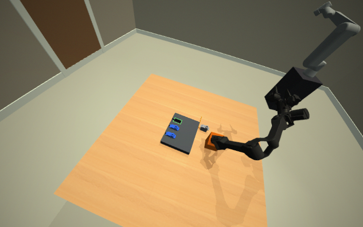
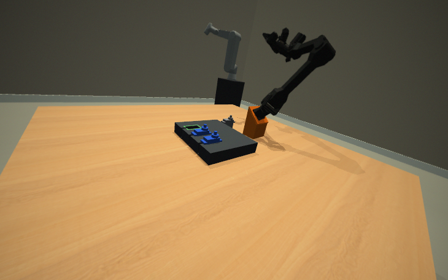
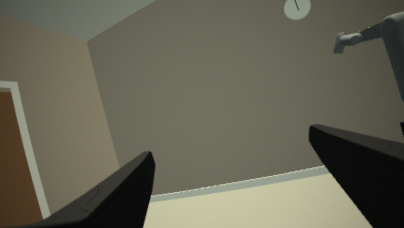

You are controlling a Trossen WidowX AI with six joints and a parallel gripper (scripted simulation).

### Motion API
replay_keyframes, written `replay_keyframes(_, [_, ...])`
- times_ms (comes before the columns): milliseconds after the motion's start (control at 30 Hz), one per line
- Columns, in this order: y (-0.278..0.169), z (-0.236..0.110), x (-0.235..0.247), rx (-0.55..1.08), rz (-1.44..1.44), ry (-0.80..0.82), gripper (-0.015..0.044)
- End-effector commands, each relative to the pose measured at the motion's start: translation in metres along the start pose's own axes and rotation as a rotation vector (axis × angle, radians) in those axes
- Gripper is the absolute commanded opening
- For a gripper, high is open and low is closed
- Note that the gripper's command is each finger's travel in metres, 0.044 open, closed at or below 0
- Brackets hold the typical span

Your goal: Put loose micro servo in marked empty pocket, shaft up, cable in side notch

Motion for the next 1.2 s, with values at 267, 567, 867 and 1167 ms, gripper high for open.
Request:
replay_keyframes(267, [-0.056,0.051,0.081,0.214,-0.031,0.173,0.044])
replay_keyframes(567, [-0.098,0.069,0.147,0.379,-0.091,0.319,0.044])
replay_keyframes(867, [-0.135,0.07,0.201,0.529,-0.143,0.438,0.044])
replay_keyframes(1167, [-0.176,0.056,0.26,0.698,-0.249,0.607,0.044])
Point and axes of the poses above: the point midway between the two fingers, 35 mm back from their tips, its own z axis out along the fingers, its own x axis across the jaws, y = z × x, the point moved 2 cm from there along -z, back along the fingers, and after that the axes turned 13 degrees about -z, right-handed, at the moved point
